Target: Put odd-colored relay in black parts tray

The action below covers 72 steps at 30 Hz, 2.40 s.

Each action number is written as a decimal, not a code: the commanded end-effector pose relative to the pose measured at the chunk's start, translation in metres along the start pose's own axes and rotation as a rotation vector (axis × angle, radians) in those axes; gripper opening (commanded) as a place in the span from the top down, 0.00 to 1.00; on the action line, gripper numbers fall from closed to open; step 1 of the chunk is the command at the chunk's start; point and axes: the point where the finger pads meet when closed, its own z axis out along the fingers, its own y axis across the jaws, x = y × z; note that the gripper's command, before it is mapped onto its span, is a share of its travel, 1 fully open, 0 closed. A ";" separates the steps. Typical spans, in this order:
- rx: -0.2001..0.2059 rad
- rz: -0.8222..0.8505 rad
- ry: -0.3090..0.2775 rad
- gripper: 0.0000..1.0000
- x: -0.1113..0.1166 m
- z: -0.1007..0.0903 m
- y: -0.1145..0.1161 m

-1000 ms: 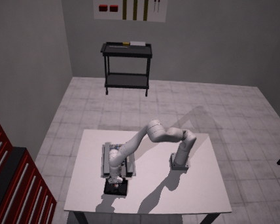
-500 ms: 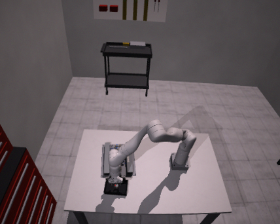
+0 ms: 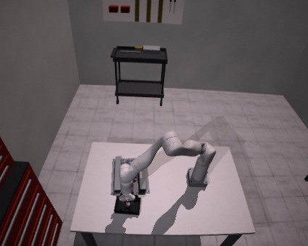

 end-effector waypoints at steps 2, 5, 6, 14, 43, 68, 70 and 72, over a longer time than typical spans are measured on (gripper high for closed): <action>-0.002 0.000 0.001 0.39 0.000 -0.009 0.001; -0.002 0.000 0.001 0.39 0.000 -0.023 0.001; -0.002 0.000 0.001 0.39 0.000 -0.029 0.001; -0.002 0.000 0.001 0.39 0.000 -0.064 0.001; -0.002 0.000 0.001 0.39 0.000 -0.080 0.001; -0.002 0.000 0.001 0.39 0.000 -0.080 0.001; -0.002 0.000 0.001 0.39 0.000 -0.080 0.001; -0.002 0.000 0.001 0.39 0.000 -0.080 0.001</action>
